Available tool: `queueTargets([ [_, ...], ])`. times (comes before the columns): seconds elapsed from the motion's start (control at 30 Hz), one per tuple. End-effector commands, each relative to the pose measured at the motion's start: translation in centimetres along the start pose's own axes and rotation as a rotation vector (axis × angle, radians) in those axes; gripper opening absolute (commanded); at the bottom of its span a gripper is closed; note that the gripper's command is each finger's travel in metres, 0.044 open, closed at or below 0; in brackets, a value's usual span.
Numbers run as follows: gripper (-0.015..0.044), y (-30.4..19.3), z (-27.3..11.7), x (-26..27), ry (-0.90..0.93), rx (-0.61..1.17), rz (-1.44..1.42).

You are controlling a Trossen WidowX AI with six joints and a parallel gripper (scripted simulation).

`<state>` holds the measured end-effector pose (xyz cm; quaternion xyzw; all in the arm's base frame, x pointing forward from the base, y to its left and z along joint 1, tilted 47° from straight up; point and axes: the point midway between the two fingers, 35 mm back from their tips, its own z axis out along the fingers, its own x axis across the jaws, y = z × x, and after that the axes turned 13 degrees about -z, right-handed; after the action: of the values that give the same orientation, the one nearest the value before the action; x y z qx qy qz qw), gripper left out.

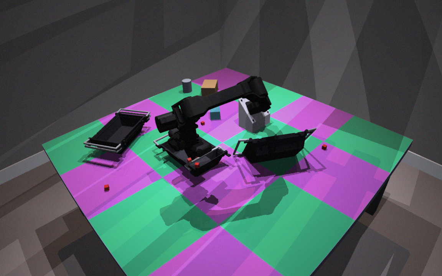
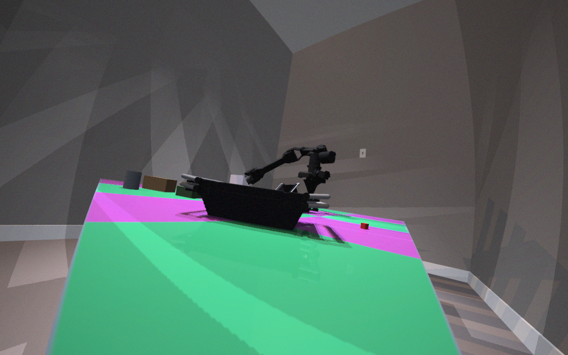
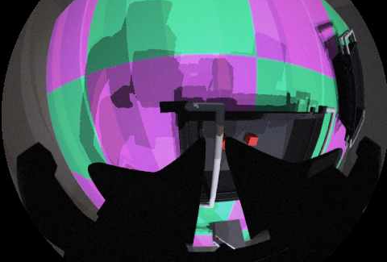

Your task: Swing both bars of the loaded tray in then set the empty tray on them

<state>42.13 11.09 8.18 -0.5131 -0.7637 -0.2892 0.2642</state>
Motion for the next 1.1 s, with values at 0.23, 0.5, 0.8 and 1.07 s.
queueTargets([
  [0.23,0.0085,0.0,0.0,0.0,0.0,-0.001,0.004],
  [0.5,0.0085,0.0,-0.5,-0.1,-0.001,-0.001,0.003],
  [0.8,0.0085,-1.9,-1.2,-6.2,-0.014,0.012,0.018],
  [1.07,0.0085,-7.5,-1.3,-17.1,-0.022,0.008,0.013],
])
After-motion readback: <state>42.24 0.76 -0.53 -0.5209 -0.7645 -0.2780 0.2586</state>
